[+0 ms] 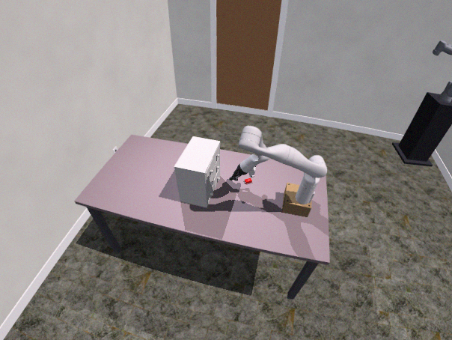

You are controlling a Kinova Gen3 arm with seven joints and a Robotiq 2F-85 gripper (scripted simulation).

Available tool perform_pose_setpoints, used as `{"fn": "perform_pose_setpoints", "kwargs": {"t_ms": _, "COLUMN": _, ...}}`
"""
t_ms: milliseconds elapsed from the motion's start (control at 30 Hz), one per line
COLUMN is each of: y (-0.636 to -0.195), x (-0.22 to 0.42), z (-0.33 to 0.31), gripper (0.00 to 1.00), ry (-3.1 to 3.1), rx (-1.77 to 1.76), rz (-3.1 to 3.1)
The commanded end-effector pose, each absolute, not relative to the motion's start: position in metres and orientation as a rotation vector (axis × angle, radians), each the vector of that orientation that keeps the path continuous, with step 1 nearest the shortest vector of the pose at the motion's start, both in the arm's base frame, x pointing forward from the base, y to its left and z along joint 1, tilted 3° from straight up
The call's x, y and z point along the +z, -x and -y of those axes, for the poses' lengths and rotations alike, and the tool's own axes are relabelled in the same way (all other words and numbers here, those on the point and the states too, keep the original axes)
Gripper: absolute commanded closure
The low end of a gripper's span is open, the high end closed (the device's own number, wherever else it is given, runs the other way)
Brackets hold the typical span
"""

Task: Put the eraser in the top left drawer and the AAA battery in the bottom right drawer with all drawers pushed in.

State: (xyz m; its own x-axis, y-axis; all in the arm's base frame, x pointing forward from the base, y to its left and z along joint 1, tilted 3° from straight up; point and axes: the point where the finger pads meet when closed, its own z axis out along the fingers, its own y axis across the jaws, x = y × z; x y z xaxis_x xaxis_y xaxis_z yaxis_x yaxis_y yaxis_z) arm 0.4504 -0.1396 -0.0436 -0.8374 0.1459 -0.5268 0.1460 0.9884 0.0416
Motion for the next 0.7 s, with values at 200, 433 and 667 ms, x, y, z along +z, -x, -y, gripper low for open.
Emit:
{"fn": "perform_pose_setpoints", "kwargs": {"t_ms": 200, "y": -0.429, "x": 0.003, "z": 0.138, "gripper": 1.00, "ry": -0.214, "rx": 0.000, "rz": -2.562}}
{"fn": "perform_pose_setpoints", "kwargs": {"t_ms": 433, "y": -0.418, "x": 0.020, "z": 0.137, "gripper": 1.00, "ry": -0.214, "rx": 0.000, "rz": -2.562}}
{"fn": "perform_pose_setpoints", "kwargs": {"t_ms": 667, "y": -0.418, "x": 0.020, "z": 0.137, "gripper": 1.00, "ry": -0.214, "rx": 0.000, "rz": -2.563}}
